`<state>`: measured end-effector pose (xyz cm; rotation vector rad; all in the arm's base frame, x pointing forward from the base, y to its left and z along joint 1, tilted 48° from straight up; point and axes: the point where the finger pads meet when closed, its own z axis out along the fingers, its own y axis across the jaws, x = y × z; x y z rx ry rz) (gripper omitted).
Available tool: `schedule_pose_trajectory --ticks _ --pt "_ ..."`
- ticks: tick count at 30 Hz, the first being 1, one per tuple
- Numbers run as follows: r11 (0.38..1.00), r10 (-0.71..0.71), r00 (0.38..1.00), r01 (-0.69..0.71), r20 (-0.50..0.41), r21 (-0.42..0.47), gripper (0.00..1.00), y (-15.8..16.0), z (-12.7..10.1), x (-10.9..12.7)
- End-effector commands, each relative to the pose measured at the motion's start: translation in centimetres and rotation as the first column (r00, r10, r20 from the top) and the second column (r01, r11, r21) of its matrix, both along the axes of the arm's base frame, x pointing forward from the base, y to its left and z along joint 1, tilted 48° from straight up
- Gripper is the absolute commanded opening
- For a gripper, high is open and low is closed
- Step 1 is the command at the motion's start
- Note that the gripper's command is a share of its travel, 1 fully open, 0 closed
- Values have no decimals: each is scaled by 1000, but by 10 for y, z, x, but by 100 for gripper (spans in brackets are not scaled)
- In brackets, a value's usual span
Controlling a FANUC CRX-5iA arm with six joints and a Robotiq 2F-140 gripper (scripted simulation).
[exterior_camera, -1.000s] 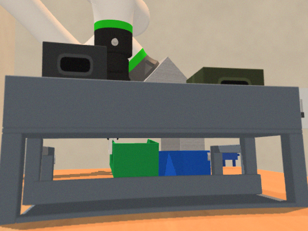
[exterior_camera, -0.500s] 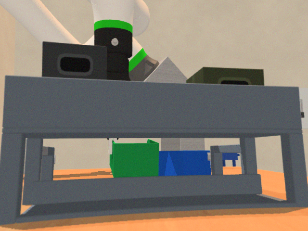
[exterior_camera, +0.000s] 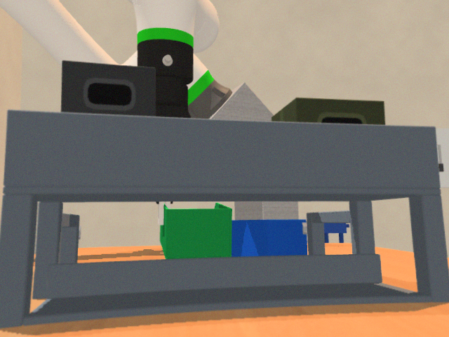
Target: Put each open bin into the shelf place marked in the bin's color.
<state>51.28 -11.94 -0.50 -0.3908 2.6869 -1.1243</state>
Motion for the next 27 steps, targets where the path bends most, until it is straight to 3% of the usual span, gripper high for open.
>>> schedule_pose_trajectory --ticks 1,27 --pt "1000 0 1000 0 0 0 0 1 0 1" --pt "1000 0 1000 0 0 0 0 7 3 16"
